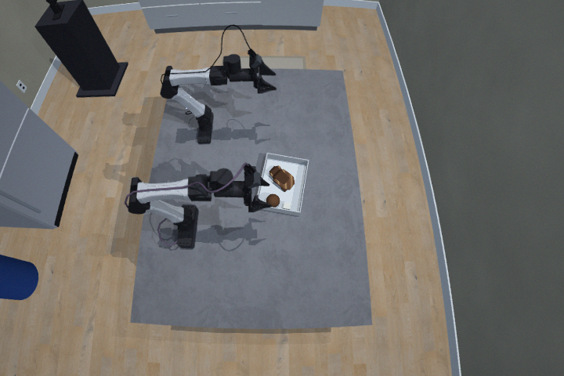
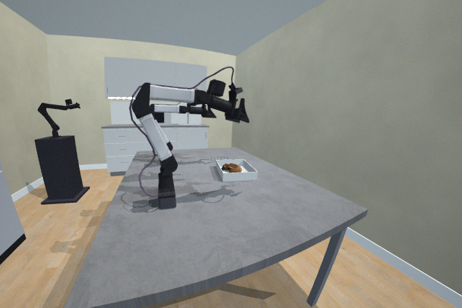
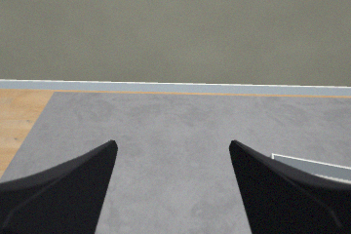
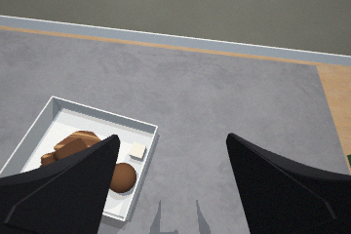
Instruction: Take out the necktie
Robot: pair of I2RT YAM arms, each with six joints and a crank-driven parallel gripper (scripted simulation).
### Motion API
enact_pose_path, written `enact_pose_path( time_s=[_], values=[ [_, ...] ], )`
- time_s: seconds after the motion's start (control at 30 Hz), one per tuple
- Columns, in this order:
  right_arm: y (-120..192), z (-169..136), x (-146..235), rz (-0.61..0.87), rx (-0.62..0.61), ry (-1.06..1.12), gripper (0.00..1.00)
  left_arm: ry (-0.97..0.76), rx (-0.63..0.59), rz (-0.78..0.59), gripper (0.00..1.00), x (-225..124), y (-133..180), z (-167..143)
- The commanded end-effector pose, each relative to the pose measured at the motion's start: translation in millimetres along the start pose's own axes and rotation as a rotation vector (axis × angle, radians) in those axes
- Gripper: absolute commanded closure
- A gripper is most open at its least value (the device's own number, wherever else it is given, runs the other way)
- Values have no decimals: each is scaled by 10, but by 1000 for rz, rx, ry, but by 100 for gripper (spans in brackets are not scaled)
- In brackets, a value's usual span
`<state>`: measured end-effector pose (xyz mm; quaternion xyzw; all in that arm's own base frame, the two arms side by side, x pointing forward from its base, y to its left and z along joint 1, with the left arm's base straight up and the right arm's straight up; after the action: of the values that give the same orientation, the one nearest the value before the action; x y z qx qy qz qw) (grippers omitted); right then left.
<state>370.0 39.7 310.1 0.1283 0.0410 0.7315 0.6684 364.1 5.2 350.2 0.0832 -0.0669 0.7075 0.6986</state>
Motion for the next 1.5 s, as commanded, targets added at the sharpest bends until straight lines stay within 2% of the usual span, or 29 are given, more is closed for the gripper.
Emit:
enact_pose_path(
  time_s=[0.0,0.2,0.27,0.77,0.83,1.33,1.47],
  values=[
    [-17,25,102,8,52,44,5,0,0,0,0,0,0,0],
    [-127,-157,291,37,182,100,7,0,0,0,0,0,0,0],
    [-127,-157,291,37,182,100,7,0,0,0,0,0,0,0],
    [-462,-689,845,121,556,263,10,0,0,0,0,0,0,0],
    [-462,-689,845,121,556,263,10,0,0,0,0,0,0,0],
    [-820,-1239,1411,204,931,426,13,0,0,0,0,0,0,0],
    [-862,-1314,1480,214,979,447,14,0,0,0,0,0,0,0]
  ],
)
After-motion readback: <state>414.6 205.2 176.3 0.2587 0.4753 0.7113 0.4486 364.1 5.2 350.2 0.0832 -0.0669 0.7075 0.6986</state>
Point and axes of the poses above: on each arm, the point where the finger pads meet when closed, its own y axis back along the fingers, its own x axis across the jaws, z = x × y, the point moved 2 cm from there along y, back along the fingers, and after that the axes turned 12 degrees about -y, right-handed, at the moved point
